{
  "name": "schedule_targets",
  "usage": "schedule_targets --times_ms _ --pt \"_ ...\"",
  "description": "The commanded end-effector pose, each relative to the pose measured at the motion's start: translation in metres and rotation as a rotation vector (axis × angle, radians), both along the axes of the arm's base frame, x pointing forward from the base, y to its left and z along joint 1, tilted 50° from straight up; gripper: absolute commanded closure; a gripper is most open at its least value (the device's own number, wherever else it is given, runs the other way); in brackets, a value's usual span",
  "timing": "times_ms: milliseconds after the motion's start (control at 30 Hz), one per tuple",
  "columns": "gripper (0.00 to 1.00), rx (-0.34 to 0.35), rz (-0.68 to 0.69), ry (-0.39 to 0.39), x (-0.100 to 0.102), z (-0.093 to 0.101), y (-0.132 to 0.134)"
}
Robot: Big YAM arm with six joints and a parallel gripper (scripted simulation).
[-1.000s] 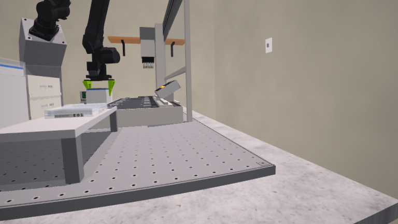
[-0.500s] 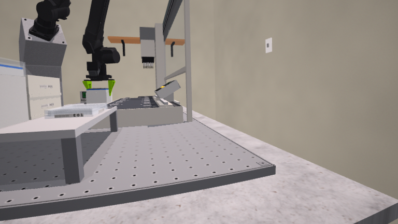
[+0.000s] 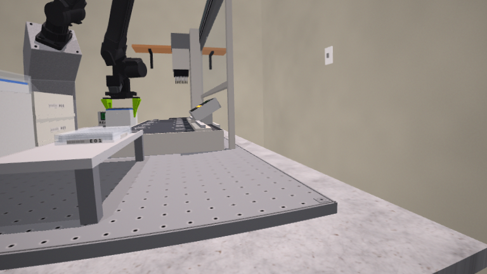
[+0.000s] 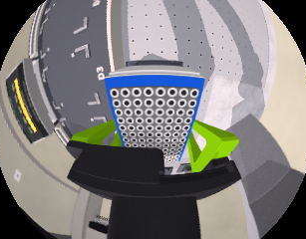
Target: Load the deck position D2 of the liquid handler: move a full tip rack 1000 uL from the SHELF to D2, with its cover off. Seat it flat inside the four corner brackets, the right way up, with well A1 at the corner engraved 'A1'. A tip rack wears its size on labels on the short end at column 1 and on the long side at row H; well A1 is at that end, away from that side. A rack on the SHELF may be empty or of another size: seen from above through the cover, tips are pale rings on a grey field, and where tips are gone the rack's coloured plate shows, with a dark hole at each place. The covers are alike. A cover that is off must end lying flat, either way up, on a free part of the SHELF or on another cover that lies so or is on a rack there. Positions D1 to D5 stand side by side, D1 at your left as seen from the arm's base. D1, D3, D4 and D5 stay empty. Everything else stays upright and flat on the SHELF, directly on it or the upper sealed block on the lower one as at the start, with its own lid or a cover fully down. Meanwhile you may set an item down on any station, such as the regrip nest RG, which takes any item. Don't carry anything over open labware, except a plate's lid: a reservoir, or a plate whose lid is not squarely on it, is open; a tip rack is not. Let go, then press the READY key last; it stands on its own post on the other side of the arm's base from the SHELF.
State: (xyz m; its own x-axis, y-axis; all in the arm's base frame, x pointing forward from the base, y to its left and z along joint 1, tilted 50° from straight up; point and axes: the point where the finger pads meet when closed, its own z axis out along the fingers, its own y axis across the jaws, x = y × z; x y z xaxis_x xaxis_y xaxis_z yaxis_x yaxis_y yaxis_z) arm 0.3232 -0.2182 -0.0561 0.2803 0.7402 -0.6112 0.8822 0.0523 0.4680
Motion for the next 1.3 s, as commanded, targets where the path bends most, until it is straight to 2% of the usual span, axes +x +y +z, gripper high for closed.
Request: schedule_targets --times_ms 0,1267 --pt "1.00 -0.003 0.015 0.001 0.0052 0.0009 0.0038" --pt "1.00 -0.006 0.009 0.000 0.0038 -0.0018 -0.0005"
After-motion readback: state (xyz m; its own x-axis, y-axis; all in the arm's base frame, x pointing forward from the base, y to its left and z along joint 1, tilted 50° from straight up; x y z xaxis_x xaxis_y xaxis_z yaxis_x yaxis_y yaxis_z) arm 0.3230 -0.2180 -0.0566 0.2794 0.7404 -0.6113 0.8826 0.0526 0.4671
